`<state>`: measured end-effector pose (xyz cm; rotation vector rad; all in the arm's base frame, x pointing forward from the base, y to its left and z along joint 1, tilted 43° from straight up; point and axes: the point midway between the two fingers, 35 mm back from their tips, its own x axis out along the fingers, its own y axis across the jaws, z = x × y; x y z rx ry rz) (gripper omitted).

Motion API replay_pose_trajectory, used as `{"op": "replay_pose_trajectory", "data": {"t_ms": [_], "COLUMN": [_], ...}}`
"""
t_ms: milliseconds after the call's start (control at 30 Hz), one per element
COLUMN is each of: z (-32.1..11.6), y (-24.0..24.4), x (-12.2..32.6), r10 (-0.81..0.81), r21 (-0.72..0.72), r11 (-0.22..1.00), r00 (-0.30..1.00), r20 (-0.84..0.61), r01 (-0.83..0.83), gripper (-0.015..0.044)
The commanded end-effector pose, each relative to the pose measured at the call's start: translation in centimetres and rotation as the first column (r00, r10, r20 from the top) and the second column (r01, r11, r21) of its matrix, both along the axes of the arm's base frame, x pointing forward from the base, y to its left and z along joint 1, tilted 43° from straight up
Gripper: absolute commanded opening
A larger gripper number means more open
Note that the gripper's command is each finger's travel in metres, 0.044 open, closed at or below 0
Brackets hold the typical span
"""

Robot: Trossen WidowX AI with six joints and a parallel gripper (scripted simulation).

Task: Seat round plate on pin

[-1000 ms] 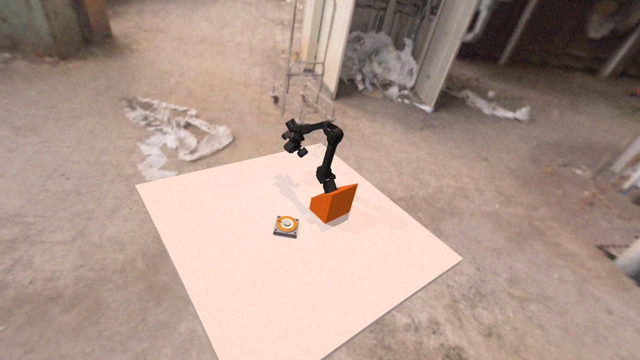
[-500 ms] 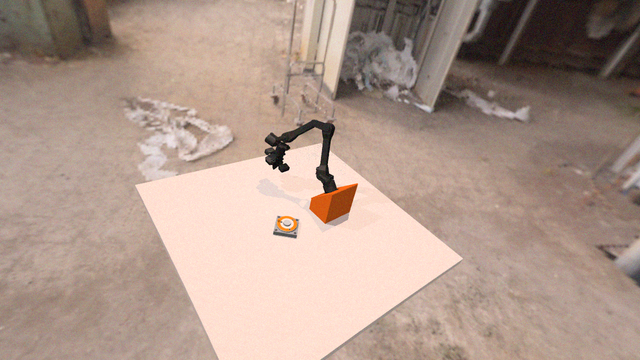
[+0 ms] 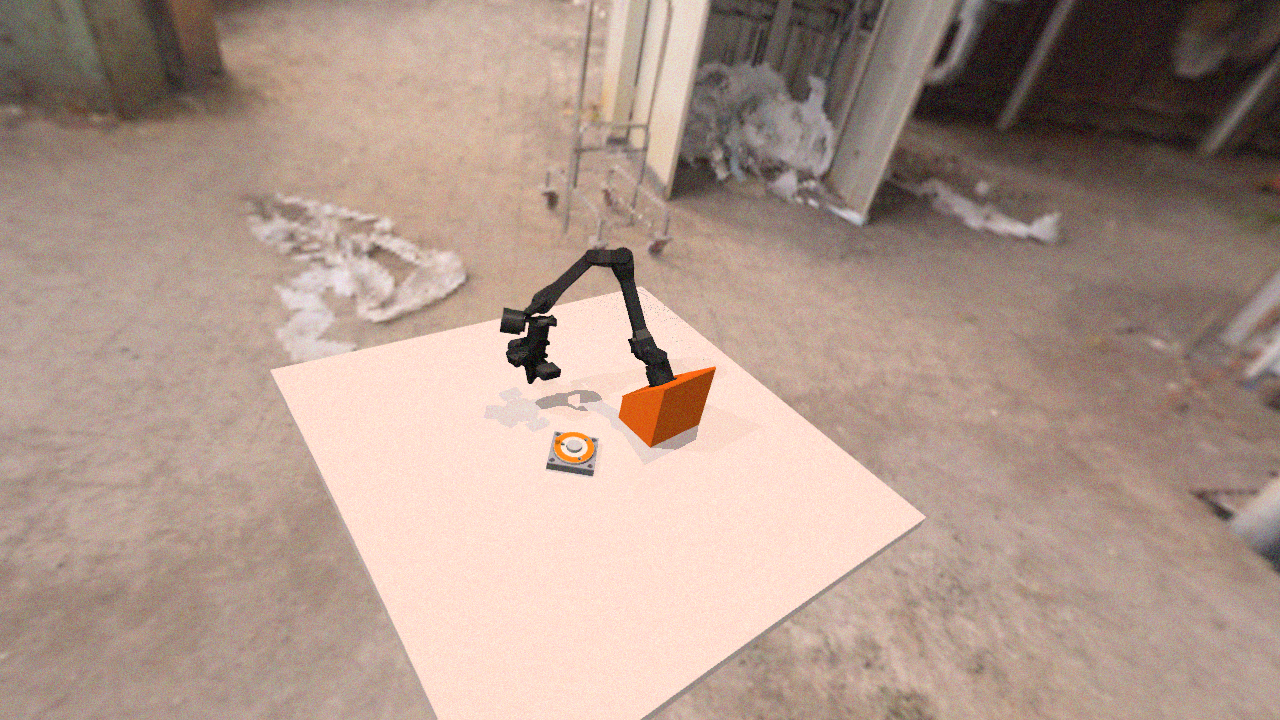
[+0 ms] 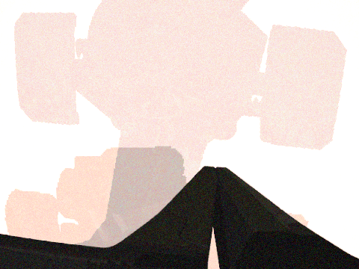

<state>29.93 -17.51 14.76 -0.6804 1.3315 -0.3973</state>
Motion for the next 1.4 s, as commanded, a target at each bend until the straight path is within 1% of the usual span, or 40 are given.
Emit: {"op": "replay_pose_trajectory", "data": {"t_ms": [0, 33, 100, 233, 300, 367, 467, 733, 1033, 1367], "z": [-3.7, -4.6, -5.2, -9.1, -10.7, -11.3, -13.3, -13.7, -17.0, -16.8], "y": [5.3, 6.5, 7.5, 13.1, 15.4, 16.3, 19.3, 19.6, 16.5, 16.0], "x": [3.0, 3.5, 3.8, 4.7, 4.7, 4.6, 4.2, 4.3, 4.8, 4.5], "r10": [0.023, 0.015, 0.003, -0.061, -0.083, -0.091, -0.112, -0.114, -0.114, -0.114], "r21": [0.044, 0.050, 0.052, 0.034, 0.013, 0.003, -0.036, -0.039, -0.040, -0.041], "r11": [0.999, 0.999, 0.999, 0.997, 0.996, 0.996, 0.993, 0.993, 0.993, 0.993], "r00": [0.999, 0.999, 0.999, 0.997, 0.995, 0.995, 0.993, 0.993, 0.993, 0.993], "r20": [-0.033, -0.039, -0.043, -0.053, -0.049, -0.045, -0.025, -0.023, -0.022, -0.022], "r01": [-0.022, -0.013, -0.001, 0.063, 0.084, 0.091, 0.111, 0.113, 0.113, 0.113], "gripper": [0.0000, 0.0000, 0.0000, 0.0000, 0.0000, 0.0000, 0.0000, 0.0000, 0.0000, 0.0000]}}
